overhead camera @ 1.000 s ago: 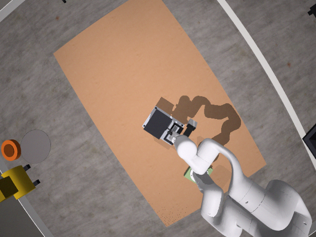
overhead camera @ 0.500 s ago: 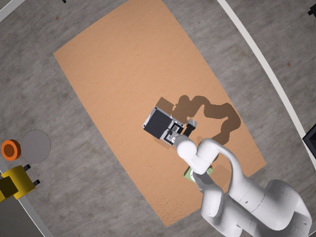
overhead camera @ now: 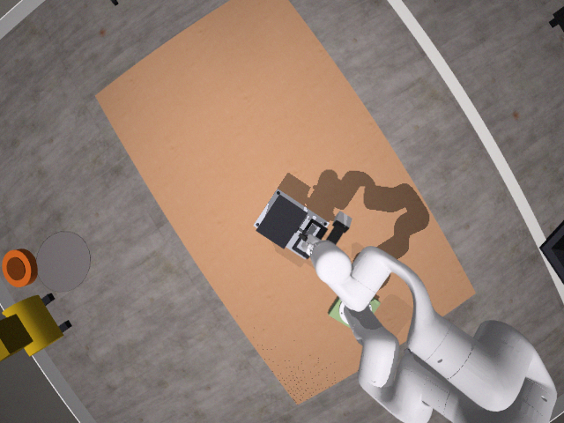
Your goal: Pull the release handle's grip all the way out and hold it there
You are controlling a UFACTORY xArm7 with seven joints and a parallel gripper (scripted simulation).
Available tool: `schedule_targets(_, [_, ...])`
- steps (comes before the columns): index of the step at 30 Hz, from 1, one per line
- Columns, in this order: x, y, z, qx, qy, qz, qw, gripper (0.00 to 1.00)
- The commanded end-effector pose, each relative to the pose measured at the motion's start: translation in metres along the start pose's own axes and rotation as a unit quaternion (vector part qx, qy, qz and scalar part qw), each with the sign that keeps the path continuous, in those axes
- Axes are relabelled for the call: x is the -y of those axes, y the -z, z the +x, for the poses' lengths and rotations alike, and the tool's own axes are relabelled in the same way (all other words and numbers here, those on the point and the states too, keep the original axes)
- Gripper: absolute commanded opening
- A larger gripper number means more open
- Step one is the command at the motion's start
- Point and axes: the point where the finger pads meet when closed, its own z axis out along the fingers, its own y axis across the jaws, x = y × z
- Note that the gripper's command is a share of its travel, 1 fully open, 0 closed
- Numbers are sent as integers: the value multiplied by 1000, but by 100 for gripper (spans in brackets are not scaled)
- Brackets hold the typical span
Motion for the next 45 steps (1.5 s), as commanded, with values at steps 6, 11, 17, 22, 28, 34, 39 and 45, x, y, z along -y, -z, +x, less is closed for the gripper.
schedule_targets(6, [1, 1, 0, -1, 0, 1, 1000, 51])
schedule_targets(11, [1, -1, 0, -1, 0, 1, 1000, 51])
schedule_targets(17, [1, -5, 0, -1, 0, 1, 1000, 51])
schedule_targets(22, [1, -8, 0, -1, 0, 1, 1000, 51])
schedule_targets(28, [1, -15, 0, -1, 0, 1, 1000, 51])
schedule_targets(34, [1, -22, 1, -1, 0, 1, 1000, 51])
schedule_targets(39, [1, -26, 1, -1, 0, 1, 1000, 51])
schedule_targets(45, [1, -32, 1, -1, 0, 1, 1000, 51])
